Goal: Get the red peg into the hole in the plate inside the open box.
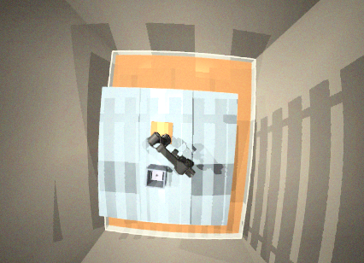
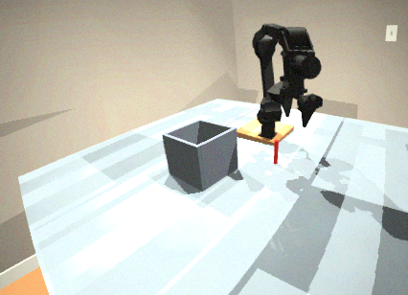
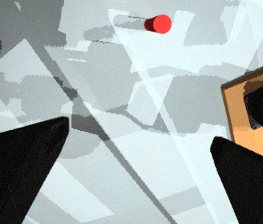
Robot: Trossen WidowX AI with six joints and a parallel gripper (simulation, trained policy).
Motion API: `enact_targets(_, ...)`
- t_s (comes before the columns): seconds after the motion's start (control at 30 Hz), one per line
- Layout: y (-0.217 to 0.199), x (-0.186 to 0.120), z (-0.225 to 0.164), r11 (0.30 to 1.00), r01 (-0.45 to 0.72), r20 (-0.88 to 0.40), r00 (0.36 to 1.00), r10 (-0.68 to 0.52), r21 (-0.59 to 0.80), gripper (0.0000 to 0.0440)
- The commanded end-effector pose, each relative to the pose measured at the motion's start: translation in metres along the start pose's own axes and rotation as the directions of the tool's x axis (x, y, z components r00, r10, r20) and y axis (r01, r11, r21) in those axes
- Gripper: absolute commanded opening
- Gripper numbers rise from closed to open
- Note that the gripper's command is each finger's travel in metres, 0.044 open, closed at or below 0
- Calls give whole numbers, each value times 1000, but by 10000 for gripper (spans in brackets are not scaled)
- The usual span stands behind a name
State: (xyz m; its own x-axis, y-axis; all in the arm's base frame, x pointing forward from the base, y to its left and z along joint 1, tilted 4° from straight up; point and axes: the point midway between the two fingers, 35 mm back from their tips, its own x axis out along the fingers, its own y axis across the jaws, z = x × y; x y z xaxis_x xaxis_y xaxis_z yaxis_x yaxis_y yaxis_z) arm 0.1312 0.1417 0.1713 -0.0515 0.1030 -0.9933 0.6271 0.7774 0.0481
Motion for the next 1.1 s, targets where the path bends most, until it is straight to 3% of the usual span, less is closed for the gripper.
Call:
enact_targets(0.0,-2,5,14,992,10,7,1000,-11,127,440)
enact_targets(0.47,-10,35,40,922,26,-28,999,-16,387,439)
enact_targets(1.07,-11,88,58,856,32,-63,998,0,517,429)
